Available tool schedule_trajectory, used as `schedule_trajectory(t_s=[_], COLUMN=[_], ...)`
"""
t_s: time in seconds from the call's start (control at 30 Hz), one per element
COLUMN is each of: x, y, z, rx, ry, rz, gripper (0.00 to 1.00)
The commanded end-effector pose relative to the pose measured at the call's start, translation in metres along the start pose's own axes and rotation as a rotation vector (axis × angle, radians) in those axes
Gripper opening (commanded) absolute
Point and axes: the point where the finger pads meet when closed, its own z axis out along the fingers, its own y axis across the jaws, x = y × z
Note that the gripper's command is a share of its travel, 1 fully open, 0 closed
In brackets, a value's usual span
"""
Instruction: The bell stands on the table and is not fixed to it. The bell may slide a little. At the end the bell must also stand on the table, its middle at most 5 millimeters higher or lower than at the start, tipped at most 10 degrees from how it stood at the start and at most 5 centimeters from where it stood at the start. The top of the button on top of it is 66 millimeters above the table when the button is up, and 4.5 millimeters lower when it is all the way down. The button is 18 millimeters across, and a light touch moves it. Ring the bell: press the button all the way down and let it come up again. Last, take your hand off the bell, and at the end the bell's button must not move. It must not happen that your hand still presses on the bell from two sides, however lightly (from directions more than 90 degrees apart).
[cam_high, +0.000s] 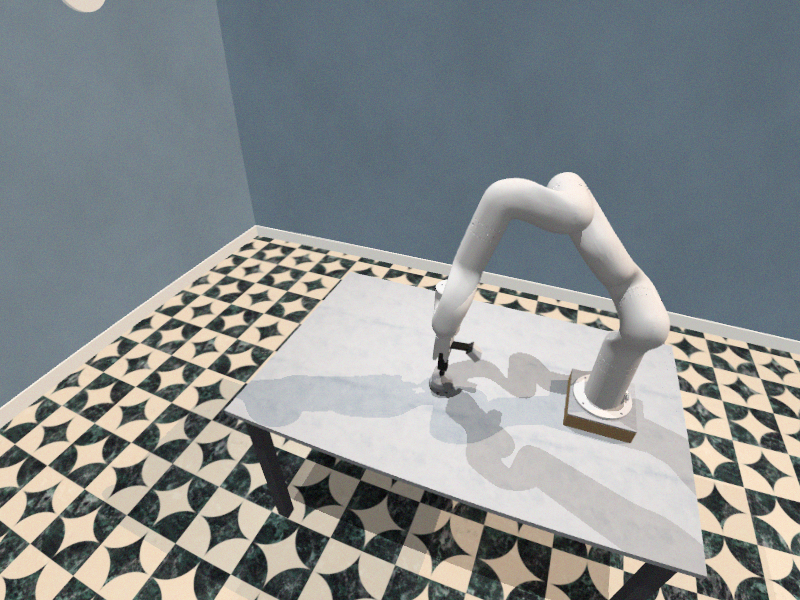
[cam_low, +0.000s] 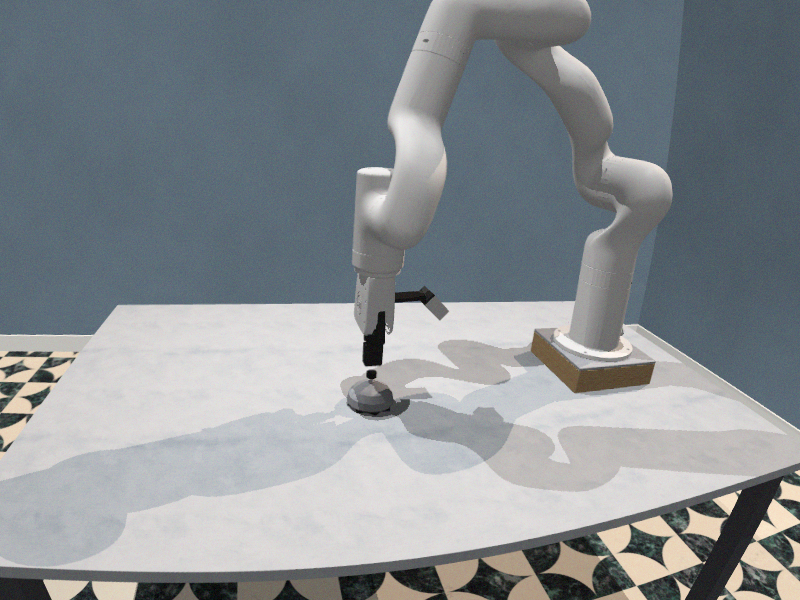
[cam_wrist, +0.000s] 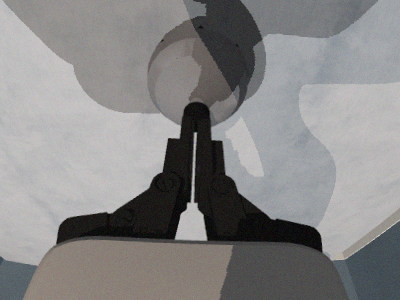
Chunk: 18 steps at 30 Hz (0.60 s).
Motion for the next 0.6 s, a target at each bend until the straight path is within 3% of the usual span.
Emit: schedule_trajectory(t_s=[0.0,0.57], x=[-0.0011,-0.0011], y=[0.0003,0.0004], z=[0.0046,0.0074], rx=[0.000,0.000], ry=[-0.002,-0.002], rz=[0.000,0.000], gripper=[0.00,0.00])
